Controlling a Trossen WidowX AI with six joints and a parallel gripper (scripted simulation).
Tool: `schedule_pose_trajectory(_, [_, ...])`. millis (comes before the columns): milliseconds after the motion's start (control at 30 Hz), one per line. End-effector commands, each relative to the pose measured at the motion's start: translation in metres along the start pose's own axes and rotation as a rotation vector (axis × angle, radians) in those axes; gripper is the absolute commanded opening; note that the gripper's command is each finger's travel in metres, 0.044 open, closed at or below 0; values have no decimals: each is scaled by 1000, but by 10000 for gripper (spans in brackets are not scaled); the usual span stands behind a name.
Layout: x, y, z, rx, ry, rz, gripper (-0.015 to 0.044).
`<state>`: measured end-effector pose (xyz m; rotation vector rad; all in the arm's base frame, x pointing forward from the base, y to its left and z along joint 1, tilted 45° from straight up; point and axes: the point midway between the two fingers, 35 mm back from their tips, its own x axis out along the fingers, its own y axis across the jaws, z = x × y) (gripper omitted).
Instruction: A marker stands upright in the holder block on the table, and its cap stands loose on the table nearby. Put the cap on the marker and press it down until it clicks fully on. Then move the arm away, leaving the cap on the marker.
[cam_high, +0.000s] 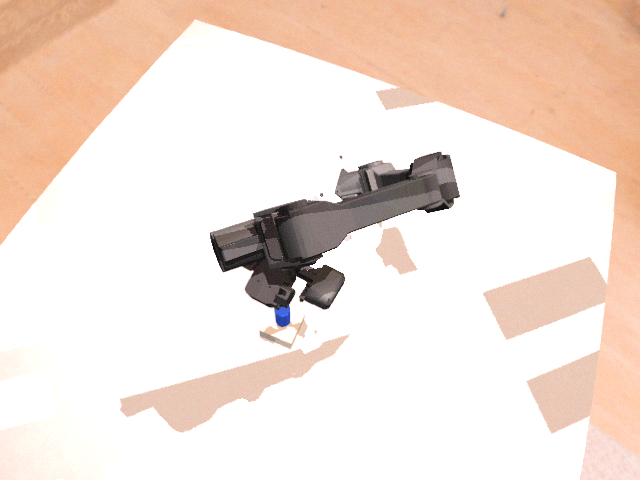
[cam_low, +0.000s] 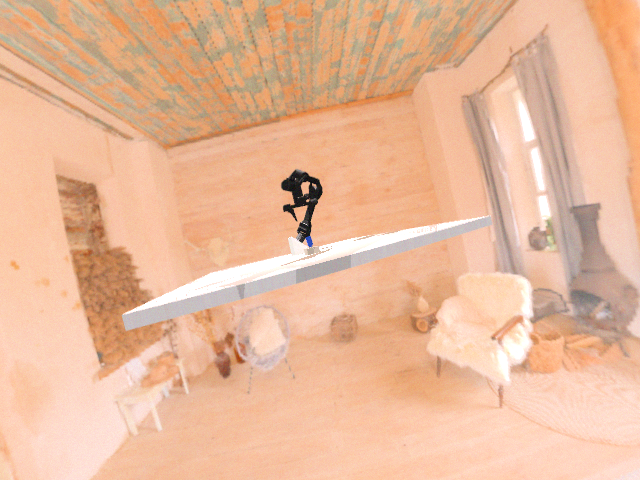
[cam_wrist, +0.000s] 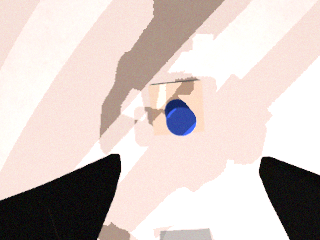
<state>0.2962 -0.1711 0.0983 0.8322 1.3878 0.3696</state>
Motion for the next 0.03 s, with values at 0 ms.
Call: schedule_pose_trajectory(0, [-1,0,0,-3,3,-2,440])
